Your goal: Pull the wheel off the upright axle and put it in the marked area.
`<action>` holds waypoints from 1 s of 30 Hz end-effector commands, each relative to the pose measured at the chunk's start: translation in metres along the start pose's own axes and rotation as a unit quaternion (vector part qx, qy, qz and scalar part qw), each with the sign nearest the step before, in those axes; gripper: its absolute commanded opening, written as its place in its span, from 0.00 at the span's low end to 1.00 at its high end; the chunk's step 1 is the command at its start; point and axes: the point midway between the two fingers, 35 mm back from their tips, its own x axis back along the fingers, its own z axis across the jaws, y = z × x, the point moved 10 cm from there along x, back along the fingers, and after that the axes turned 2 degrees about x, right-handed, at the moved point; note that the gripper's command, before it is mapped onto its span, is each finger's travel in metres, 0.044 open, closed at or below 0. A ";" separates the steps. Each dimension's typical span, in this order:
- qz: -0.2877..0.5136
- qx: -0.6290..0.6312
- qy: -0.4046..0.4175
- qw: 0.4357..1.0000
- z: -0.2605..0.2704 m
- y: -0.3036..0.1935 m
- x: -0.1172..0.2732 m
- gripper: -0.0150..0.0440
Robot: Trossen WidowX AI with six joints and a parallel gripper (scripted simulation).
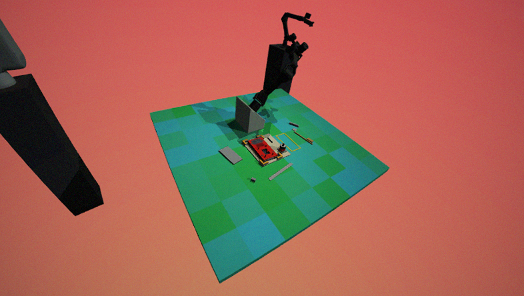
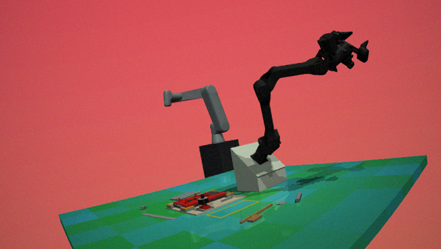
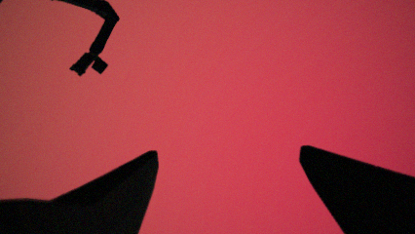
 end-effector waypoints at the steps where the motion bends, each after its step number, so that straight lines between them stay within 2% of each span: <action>1: -0.001 -0.001 0.002 1.000 0.001 0.001 0.000 0.89; 4: -0.021 -0.012 0.028 0.999 0.015 0.008 -0.001 0.76; 17: -0.091 -0.092 0.201 0.971 0.101 0.038 0.017 0.76; 30: -0.088 -0.203 0.405 0.887 0.193 0.046 0.079 0.76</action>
